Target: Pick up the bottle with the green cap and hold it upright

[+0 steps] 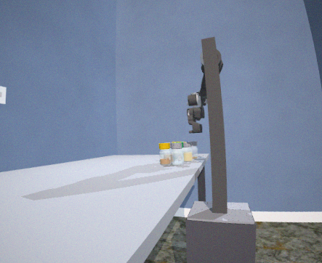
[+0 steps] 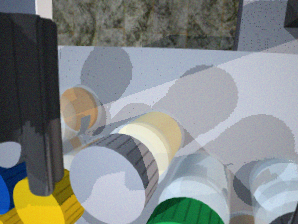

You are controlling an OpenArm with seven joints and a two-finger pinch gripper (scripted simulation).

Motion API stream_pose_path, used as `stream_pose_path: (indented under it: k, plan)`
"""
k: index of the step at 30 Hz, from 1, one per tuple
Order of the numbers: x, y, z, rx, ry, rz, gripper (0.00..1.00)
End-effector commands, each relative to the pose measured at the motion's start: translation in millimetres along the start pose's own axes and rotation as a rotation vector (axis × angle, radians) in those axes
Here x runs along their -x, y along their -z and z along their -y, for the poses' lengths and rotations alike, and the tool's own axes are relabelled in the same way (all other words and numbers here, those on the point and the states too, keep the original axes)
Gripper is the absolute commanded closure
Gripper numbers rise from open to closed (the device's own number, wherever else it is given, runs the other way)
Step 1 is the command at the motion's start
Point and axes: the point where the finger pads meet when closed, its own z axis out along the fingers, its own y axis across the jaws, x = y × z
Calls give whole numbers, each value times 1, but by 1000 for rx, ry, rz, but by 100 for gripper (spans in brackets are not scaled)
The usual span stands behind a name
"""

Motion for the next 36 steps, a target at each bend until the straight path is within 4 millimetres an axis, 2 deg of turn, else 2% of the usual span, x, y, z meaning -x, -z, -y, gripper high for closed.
stream_pose_path:
  k: [1, 3, 10, 20, 27, 36]
  plan:
    - [2, -4, -3, 16, 14, 13, 55]
    - [1, -12, -2, 15, 17, 12, 55]
    - [1, -12, -2, 15, 17, 12, 55]
    - [1, -63, -3, 15, 17, 12, 55]
    - [1, -63, -3, 15, 17, 12, 55]
    - [2, -89, -5, 19, 19, 13, 55]
